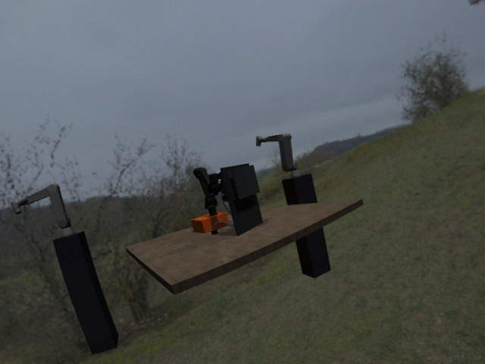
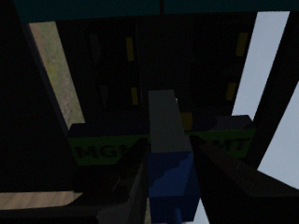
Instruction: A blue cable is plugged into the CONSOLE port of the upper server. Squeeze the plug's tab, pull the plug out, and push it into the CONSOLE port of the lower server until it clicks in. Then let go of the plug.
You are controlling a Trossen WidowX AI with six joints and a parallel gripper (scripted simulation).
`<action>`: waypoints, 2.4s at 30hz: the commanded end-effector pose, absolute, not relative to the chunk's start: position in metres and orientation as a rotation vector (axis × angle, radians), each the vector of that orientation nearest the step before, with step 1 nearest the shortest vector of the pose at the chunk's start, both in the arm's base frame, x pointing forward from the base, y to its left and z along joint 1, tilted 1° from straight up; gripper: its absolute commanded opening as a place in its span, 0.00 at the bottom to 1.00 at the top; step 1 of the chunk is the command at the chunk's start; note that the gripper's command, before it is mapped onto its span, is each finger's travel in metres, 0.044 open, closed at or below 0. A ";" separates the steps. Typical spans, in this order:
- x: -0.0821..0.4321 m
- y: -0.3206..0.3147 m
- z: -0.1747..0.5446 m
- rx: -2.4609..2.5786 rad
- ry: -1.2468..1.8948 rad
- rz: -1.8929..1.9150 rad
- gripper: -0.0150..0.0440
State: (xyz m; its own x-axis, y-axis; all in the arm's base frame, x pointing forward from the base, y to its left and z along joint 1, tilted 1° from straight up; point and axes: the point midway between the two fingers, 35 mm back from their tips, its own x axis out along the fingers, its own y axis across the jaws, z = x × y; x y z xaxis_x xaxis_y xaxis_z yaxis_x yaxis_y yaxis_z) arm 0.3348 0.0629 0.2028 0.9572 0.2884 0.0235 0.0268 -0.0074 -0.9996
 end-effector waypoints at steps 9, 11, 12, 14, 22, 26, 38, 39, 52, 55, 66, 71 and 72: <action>0.330 0.063 0.166 -1.573 -0.251 0.216 0.25; 0.328 0.063 0.160 -1.573 -0.251 0.216 0.25; 0.328 0.063 0.158 -1.573 -0.251 0.216 0.25; 0.327 0.063 0.156 -1.573 -0.251 0.216 0.25; 0.329 0.065 0.158 -1.571 -0.239 0.203 0.25; 0.330 0.068 0.159 -1.571 -0.228 0.192 0.25; 0.334 0.072 0.160 -1.570 -0.207 0.164 0.25; 0.334 0.072 0.160 -1.570 -0.207 0.164 0.25; 0.336 0.077 0.161 -1.569 -0.207 0.163 0.25; 0.337 0.077 0.161 -1.569 -0.207 0.163 0.25; 0.339 0.081 0.162 -1.569 -0.208 0.162 0.25; 0.340 0.082 0.162 -1.569 -0.208 0.162 0.25; 0.340 0.083 0.162 -1.568 -0.208 0.162 0.25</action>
